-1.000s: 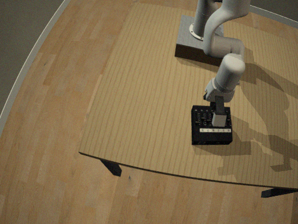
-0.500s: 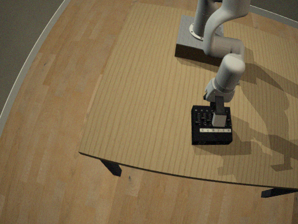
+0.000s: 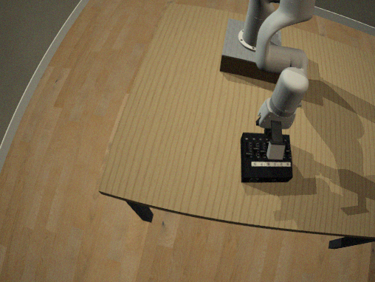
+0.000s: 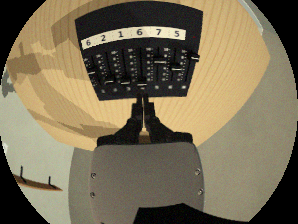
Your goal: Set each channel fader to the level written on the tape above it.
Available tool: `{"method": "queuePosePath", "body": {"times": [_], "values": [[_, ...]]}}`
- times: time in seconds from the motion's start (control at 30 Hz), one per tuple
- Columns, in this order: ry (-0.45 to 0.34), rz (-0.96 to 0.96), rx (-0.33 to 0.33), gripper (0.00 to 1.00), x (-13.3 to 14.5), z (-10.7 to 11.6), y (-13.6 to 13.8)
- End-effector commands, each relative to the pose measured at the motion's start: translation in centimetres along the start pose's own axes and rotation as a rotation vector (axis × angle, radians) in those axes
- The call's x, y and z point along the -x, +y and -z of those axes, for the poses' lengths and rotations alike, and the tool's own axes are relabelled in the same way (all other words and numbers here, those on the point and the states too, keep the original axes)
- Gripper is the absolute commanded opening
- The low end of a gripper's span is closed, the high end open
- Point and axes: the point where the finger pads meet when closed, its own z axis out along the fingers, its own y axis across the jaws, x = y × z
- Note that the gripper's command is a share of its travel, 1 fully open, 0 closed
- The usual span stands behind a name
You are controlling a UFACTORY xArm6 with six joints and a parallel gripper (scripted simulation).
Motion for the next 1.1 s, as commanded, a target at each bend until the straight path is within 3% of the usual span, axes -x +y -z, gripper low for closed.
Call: {"method": "queuePosePath", "body": {"times": [0.0, 1.07], "values": [[0.004, 0.000, 0.000, 0.00, -0.1, 0.1, 0.0], [0.004, 0.000, 0.000, 0.00, -0.2, -1.0, 0.0]]}}
